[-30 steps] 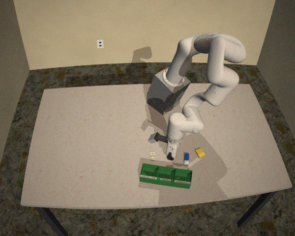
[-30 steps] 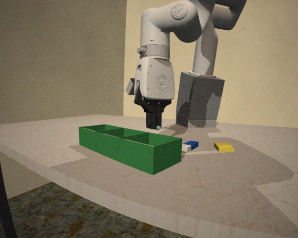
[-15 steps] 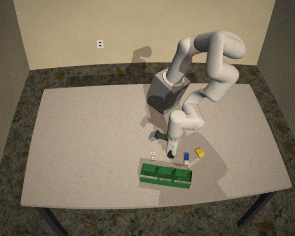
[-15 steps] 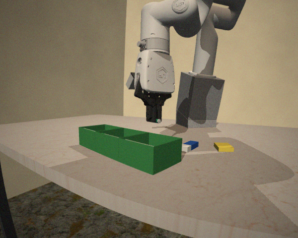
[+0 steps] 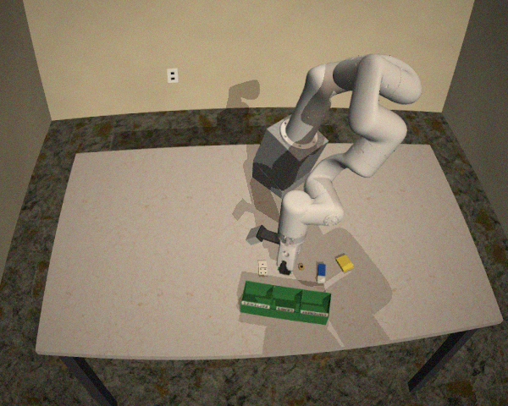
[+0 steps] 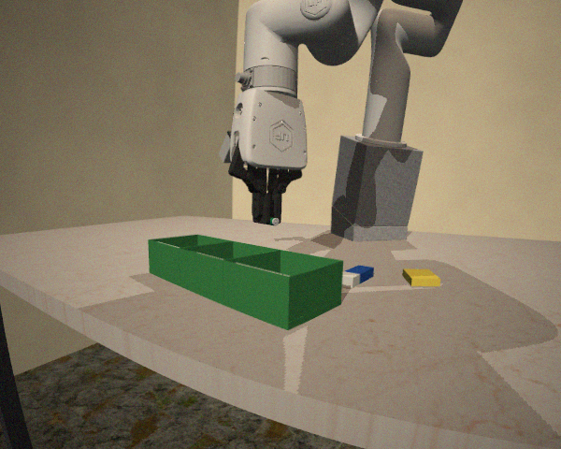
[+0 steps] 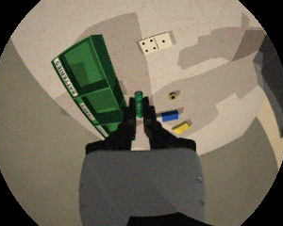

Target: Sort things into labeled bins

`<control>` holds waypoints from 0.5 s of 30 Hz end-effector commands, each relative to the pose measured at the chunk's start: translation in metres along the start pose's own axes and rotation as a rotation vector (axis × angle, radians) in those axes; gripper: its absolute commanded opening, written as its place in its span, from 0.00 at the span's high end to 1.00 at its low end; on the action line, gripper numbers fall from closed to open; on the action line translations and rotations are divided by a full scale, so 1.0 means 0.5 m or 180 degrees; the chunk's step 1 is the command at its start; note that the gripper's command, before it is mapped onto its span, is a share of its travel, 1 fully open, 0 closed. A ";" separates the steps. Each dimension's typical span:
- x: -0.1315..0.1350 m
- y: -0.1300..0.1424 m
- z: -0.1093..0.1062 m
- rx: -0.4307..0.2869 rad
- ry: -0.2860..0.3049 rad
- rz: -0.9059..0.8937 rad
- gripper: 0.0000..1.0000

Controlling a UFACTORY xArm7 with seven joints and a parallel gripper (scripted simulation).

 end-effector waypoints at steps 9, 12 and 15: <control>-0.103 -0.066 0.001 -0.0026 -0.0004 -0.0531 1.00; -0.132 -0.088 0.002 -0.0026 -0.0005 -0.0532 1.00; -0.161 -0.110 0.002 -0.0025 -0.0005 -0.0532 1.00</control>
Point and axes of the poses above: the point where the finger pads meet when closed, its own z axis out along the fingers, its own x axis across the jaws, y = z × x, the point moved 5 cm from there along -z, back along the fingers, and after that the axes turned 2 degrees about -z, right-handed, at the moved point
